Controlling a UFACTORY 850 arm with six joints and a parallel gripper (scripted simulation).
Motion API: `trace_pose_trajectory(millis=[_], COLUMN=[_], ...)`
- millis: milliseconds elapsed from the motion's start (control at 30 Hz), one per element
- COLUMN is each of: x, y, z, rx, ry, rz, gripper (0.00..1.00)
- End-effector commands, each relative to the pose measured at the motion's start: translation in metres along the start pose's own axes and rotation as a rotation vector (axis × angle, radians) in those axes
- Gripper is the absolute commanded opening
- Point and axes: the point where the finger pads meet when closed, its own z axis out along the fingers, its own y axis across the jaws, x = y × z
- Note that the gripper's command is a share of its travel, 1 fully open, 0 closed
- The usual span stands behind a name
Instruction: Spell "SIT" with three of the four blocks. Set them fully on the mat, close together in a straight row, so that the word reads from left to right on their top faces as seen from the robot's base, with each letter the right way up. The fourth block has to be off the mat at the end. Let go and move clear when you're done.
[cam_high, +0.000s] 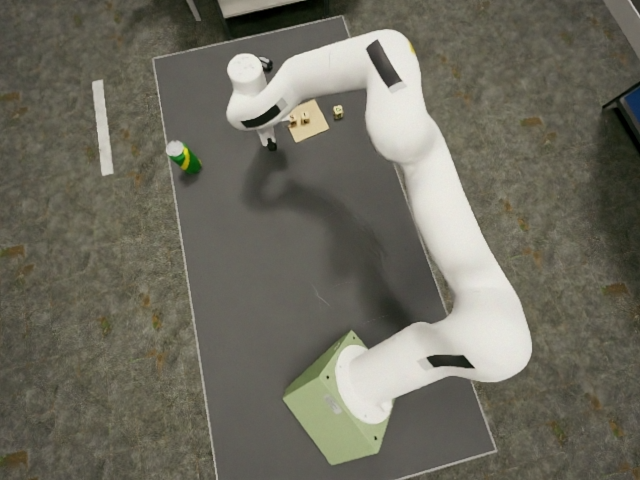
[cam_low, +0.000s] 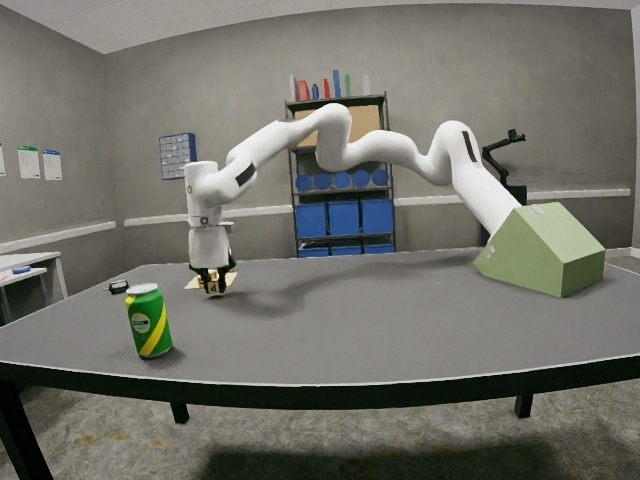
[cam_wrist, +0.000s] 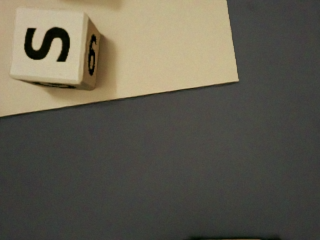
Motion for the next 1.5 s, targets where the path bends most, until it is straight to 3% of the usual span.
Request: trace_pose_trajectory(millis=[0,167,300,967,1467], x=[0.000,0.000,0.000,0.001,0.022], y=[-0.001,-0.001,-0.001,-0.002,-0.011], z=[-0.029,-0.067,-0.084,-0.087,-0.087], rx=[0.004,0.004,0.004,0.004,0.002], ry=[-0.001,-0.002,-0.002,-0.002,-0.003], rz=[0.001,0.001,0.001,0.023,0.387], gripper=[0.28,0.28,0.28,0.28,0.28])
